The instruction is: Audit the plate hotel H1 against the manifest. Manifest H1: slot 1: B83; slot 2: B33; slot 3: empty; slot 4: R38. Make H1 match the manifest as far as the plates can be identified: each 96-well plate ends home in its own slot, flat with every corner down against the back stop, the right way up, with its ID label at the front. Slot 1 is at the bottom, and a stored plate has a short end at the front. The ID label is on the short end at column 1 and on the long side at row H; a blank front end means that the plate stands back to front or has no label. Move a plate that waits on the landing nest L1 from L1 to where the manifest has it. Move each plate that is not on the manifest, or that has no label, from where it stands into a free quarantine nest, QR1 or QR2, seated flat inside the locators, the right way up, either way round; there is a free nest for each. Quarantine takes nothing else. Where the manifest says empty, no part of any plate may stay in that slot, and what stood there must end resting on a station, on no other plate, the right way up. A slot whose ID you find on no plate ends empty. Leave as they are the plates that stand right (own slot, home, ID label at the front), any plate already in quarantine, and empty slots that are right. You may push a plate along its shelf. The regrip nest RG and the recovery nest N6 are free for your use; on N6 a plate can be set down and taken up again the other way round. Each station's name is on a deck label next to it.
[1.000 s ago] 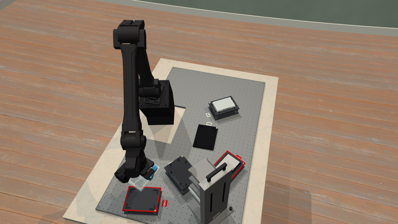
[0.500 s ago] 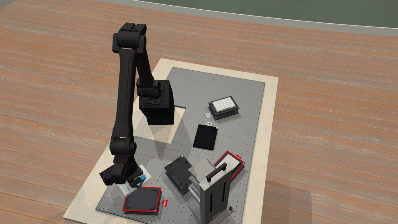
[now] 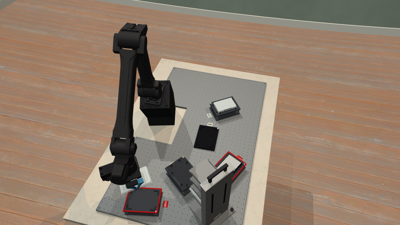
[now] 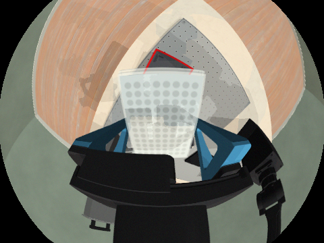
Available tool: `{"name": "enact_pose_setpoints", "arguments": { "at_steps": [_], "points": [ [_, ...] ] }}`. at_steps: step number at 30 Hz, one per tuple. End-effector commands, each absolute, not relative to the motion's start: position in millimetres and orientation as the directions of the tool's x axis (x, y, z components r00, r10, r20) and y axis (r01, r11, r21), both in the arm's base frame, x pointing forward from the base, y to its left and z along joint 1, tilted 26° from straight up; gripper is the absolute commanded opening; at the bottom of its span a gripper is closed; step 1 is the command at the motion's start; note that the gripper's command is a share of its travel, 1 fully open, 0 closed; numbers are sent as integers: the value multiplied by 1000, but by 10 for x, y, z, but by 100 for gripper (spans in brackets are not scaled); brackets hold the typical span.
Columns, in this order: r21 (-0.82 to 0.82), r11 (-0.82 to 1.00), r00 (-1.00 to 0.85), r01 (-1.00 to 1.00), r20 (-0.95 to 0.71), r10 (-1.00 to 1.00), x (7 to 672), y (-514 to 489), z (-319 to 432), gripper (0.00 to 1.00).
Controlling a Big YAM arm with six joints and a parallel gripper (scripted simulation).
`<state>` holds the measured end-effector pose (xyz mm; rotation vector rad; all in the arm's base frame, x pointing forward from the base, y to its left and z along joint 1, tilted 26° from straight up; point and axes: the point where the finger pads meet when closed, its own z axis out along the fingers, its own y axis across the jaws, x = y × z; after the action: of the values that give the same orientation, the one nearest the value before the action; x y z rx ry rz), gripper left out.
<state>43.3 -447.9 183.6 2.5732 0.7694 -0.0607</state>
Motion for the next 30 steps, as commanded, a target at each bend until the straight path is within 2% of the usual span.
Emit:
{"name": "enact_pose_setpoints", "arguments": {
  "at_steps": [1, 18, 30],
  "points": [
    [439, -795, 904, 419, -118, 411, 448, -4525, 1949, 86],
    [451, -888, 993, 84, 40, 113, 447, -4522, 1944, 86],
    [443, -893, 993, 81, 42, 111, 494, -4602, 1632, 86]
  ]
}}
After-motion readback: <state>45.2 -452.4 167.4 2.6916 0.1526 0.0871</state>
